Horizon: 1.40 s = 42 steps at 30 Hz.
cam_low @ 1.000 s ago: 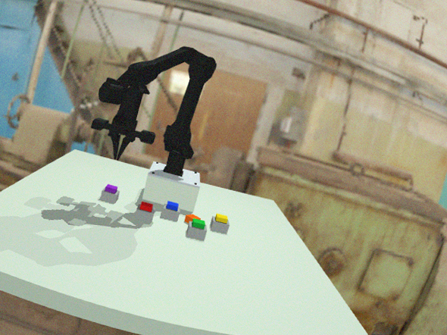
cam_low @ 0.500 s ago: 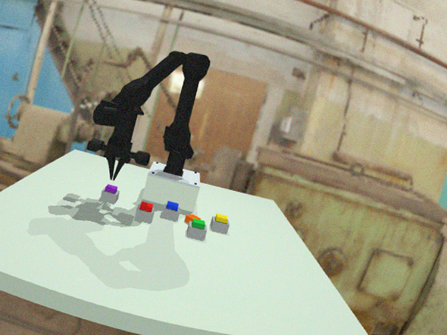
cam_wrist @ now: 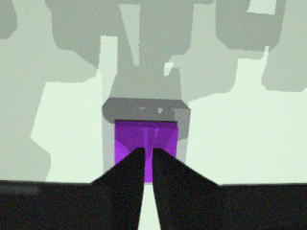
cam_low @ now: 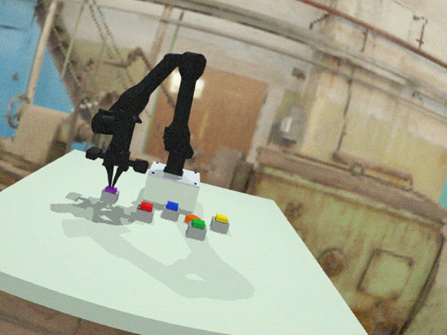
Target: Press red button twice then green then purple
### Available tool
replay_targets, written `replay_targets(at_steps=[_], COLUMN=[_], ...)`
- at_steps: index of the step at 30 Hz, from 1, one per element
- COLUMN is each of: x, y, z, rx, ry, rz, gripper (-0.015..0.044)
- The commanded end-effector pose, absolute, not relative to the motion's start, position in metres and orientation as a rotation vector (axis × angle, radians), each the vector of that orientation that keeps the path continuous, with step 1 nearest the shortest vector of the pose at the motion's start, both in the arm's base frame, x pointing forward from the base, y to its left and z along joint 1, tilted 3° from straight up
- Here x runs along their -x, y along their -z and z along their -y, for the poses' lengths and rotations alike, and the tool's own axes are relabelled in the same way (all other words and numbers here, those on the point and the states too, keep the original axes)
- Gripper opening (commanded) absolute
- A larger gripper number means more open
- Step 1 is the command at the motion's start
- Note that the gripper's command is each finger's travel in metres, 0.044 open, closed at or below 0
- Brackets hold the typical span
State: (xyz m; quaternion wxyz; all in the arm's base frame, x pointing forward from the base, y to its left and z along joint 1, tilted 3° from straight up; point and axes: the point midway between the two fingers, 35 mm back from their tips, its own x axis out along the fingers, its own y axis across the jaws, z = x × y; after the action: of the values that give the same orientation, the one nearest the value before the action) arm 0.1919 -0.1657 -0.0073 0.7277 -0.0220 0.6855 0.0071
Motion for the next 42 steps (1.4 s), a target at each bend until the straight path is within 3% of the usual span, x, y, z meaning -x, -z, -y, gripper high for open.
replay_targets(at_steps=[1,18,25,39,42], x=[-0.192,-0.192,-0.19,-0.272,-0.281], y=[0.013,0.013,-0.022,-0.044,-0.051], z=[0.165,0.165,0.164,0.029,-0.009], rx=[0.044,0.044,0.045,0.034,0.033], ry=[-0.02,-0.02,-0.019,-0.057,-0.053], rz=[-1.51,-1.51,-1.51,-1.521,-1.522], gripper=[0.002,0.002,0.002,0.0387,0.04])
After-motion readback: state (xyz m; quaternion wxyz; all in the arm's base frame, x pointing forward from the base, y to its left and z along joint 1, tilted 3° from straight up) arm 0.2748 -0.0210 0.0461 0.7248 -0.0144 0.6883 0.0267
